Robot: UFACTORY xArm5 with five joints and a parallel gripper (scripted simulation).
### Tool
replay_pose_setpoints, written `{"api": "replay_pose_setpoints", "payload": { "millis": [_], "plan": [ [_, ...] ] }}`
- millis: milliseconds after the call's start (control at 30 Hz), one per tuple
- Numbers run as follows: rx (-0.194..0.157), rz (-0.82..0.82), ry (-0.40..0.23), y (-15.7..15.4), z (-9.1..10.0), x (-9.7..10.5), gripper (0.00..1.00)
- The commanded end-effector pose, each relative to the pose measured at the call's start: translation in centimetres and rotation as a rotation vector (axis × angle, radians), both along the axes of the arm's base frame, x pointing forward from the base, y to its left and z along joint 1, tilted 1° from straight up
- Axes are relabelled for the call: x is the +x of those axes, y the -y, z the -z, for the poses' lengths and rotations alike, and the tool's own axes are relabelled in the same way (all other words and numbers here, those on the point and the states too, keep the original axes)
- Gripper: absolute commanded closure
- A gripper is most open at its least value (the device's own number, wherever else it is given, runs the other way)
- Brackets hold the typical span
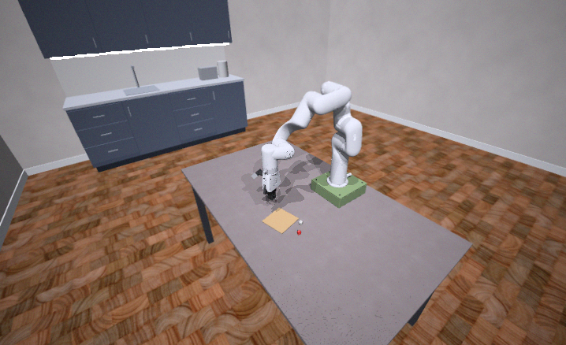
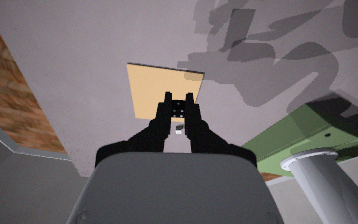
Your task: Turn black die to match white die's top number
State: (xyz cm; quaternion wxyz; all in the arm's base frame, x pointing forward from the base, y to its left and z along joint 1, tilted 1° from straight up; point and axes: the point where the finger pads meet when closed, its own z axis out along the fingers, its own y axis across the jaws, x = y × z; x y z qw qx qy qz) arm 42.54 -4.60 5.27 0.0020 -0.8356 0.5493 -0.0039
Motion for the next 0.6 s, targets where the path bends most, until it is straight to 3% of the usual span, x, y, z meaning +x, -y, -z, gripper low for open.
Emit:
{"api": "replay_pose_setpoints", "payload": {
  "millis": [0, 167, 200, 567],
  "plan": [
    [-0.002, -0.171, 0.003, -1.0, -0.1, 0.3, 0.89],
    [-0.003, -0.269, 0.004, -1.7, -0.1, 0.4, 0.89],
    [-0.004, -0.367, 0.004, -2.3, -0.1, 0.5, 0.89],
    [-0.007, -0.742, 0.004, -4.7, 0.0, 0.7, 0.89]
  ]
}}
